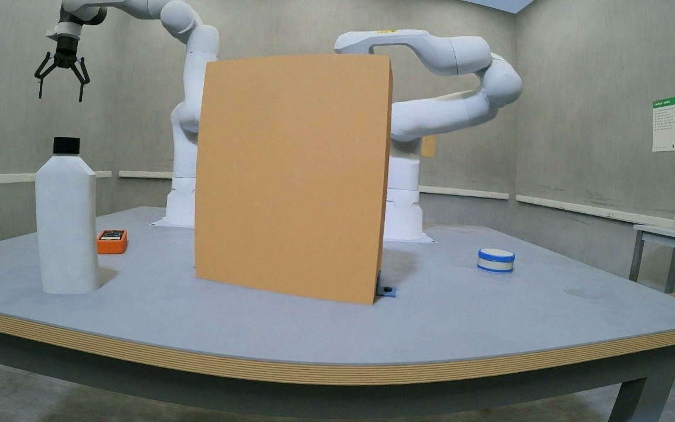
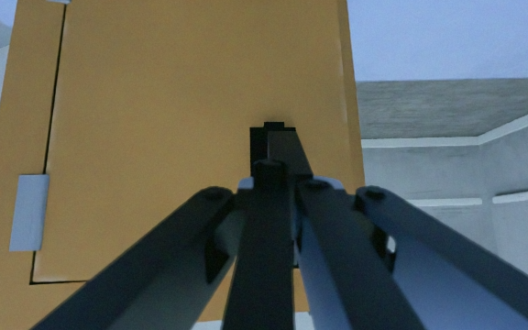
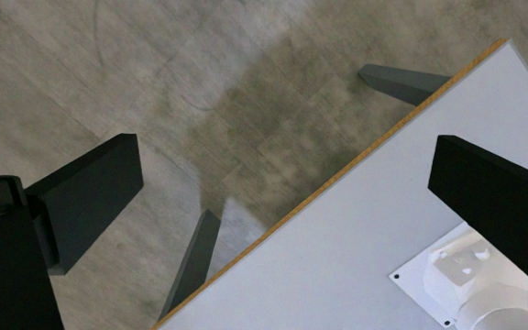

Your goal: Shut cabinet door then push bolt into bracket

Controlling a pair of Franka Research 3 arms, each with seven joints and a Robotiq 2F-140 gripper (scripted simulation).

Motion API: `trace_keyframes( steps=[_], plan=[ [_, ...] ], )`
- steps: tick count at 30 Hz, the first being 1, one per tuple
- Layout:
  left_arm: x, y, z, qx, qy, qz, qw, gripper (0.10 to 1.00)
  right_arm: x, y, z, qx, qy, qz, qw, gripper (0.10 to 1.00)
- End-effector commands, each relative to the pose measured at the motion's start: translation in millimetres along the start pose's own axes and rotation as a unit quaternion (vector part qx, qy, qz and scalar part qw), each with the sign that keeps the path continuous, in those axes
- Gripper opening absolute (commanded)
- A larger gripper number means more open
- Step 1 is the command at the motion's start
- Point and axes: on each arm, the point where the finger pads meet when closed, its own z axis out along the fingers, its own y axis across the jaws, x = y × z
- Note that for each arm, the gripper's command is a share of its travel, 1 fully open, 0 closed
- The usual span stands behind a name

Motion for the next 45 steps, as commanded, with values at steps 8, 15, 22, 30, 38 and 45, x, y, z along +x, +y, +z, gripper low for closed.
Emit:
trace_keyframes(
  steps=[8,15,22,30,38,45],
  plan=[
    [1.8,1.0,-0.1,0.032,-0.015,0.001,0.9994,0.099,0.0,0.0,-0.1,0.0,0.0,0.0,1.0,1.0],
    [1.8,1.0,-0.1,0.032,-0.015,0.001,0.9994,0.099,0.0,0.0,-0.1,0.0,0.0,0.0,1.0,1.0],
    [1.8,1.0,-0.1,0.032,-0.015,0.001,0.9994,0.099,0.0,0.0,-0.1,0.0,0.0,0.0,1.0,1.0],
    [1.8,1.0,-0.1,0.032,-0.015,0.001,0.9994,0.099,0.0,0.0,-0.1,0.0,0.0,0.0,1.0,1.0],
    [1.8,1.0,-0.1,0.032,-0.015,0.001,0.9994,1.0,0.0,0.0,-0.1,0.0,0.0,0.0,1.0,1.0],
    [1.8,1.0,-0.1,0.032,-0.015,0.001,0.9994,1.0,0.0,0.0,-0.1,0.0,0.0,0.0,1.0,1.0]
  ],
)
